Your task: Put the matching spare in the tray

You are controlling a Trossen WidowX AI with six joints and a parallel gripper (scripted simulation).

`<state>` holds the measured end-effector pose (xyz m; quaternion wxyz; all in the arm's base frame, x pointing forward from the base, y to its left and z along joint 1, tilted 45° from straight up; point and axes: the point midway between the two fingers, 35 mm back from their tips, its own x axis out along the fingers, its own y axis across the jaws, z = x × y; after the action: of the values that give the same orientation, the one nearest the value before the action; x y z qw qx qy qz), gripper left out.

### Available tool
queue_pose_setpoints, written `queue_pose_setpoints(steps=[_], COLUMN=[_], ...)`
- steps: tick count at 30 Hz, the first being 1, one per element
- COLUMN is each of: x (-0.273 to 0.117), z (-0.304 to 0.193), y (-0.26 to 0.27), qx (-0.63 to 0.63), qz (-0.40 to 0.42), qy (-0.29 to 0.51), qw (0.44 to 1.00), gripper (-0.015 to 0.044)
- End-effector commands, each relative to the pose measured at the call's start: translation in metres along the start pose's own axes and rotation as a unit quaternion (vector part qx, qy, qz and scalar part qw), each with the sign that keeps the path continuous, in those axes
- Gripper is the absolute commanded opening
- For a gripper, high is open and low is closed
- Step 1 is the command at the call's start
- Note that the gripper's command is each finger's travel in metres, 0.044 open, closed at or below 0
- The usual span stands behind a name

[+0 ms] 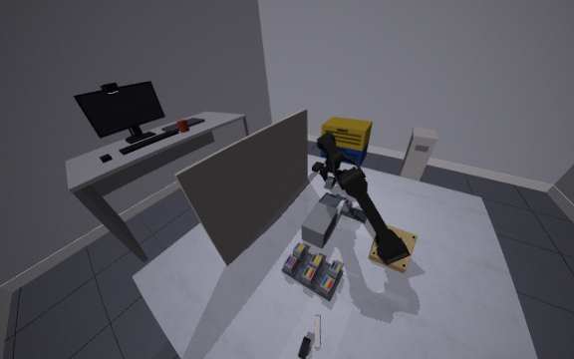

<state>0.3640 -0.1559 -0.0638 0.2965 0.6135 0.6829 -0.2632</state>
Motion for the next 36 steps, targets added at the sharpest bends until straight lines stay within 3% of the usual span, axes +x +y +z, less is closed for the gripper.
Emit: queue_pose_setpoints(steps=[1,36], x=[0.006,0.031], z=[-0.001,-0.001], y=[0.0,0.002], qx=[0.002,0.001], qz=[-0.001,-0.001], qy=[0.003,0.003], qw=[1.0,1.0], gripper=[0.0,0.0])
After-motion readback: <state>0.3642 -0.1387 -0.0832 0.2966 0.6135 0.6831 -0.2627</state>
